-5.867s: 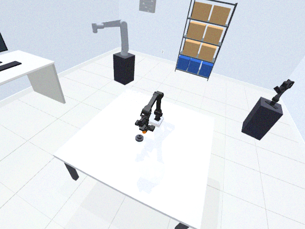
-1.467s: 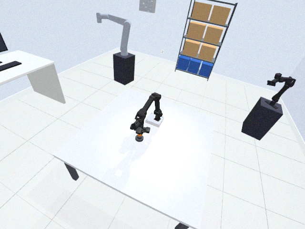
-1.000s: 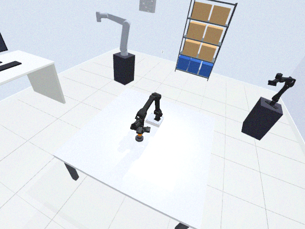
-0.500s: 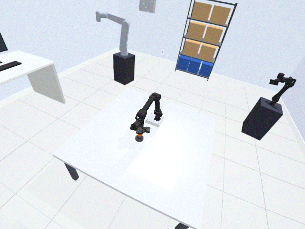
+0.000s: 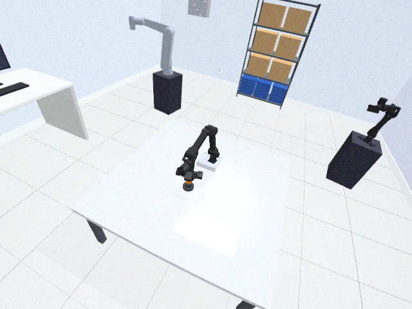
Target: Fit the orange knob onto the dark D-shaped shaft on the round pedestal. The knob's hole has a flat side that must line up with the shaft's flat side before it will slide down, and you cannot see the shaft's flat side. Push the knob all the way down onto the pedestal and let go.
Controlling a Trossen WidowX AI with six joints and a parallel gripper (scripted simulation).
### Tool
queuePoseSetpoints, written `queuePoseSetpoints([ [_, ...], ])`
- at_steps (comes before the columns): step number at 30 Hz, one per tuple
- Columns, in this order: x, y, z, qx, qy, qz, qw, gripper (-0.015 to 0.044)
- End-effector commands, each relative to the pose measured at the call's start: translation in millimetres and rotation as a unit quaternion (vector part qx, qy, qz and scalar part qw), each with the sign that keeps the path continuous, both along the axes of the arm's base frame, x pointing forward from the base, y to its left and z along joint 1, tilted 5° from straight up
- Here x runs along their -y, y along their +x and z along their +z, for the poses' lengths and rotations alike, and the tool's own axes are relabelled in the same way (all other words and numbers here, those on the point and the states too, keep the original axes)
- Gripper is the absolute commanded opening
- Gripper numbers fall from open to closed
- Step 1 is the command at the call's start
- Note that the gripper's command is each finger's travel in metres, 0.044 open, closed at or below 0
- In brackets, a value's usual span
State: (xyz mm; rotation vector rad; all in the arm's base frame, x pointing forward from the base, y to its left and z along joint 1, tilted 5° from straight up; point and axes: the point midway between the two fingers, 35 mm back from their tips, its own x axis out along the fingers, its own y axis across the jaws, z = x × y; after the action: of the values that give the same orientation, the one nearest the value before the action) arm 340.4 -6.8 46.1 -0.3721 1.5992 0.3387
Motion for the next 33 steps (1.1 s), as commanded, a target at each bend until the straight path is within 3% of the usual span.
queuePoseSetpoints([
  [1, -0.2, -0.1, -0.3, 0.000, 0.000, 0.014, 1.000, 0.0000],
  [33, -1.1, -0.9, 5.4, 0.000, -0.001, -0.005, 1.000, 0.0000],
])
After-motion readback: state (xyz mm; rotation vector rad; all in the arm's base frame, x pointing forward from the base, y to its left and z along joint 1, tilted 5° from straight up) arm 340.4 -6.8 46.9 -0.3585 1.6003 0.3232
